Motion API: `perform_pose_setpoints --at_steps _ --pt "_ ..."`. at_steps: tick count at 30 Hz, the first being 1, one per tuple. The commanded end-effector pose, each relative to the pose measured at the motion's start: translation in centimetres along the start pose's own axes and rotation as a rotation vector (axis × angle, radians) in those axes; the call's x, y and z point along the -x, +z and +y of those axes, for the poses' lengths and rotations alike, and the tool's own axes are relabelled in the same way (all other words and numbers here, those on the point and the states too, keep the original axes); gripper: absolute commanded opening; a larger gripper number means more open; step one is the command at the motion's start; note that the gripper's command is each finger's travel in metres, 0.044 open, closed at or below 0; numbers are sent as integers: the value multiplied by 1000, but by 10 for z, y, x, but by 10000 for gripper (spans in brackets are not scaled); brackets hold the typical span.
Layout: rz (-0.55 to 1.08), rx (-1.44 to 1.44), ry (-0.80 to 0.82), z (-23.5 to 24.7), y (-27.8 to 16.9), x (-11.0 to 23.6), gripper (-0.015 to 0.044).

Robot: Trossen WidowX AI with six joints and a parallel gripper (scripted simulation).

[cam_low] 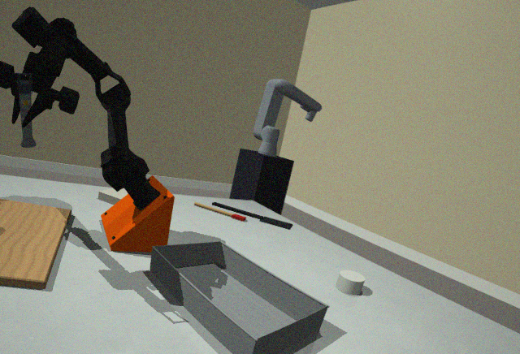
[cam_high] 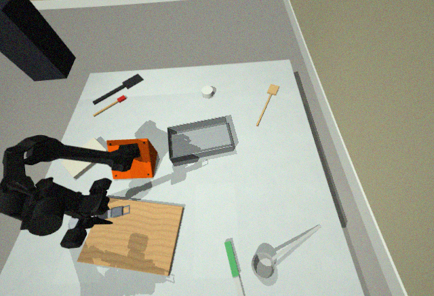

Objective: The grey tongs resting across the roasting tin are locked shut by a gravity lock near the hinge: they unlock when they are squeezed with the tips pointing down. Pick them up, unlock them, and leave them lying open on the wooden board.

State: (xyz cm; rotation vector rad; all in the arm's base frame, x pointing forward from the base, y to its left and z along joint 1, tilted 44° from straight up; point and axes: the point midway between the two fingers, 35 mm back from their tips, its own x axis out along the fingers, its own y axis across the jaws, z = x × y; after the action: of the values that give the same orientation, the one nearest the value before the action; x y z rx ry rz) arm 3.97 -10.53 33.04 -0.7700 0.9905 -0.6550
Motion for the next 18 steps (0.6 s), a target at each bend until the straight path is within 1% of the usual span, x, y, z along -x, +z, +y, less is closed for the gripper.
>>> perform_pose_setpoints --at_steps 1,18 --pt "-70 -11 -16 -1 -2 9 -150" --pt "-324 -41 -14 -4 -10 26 -150"
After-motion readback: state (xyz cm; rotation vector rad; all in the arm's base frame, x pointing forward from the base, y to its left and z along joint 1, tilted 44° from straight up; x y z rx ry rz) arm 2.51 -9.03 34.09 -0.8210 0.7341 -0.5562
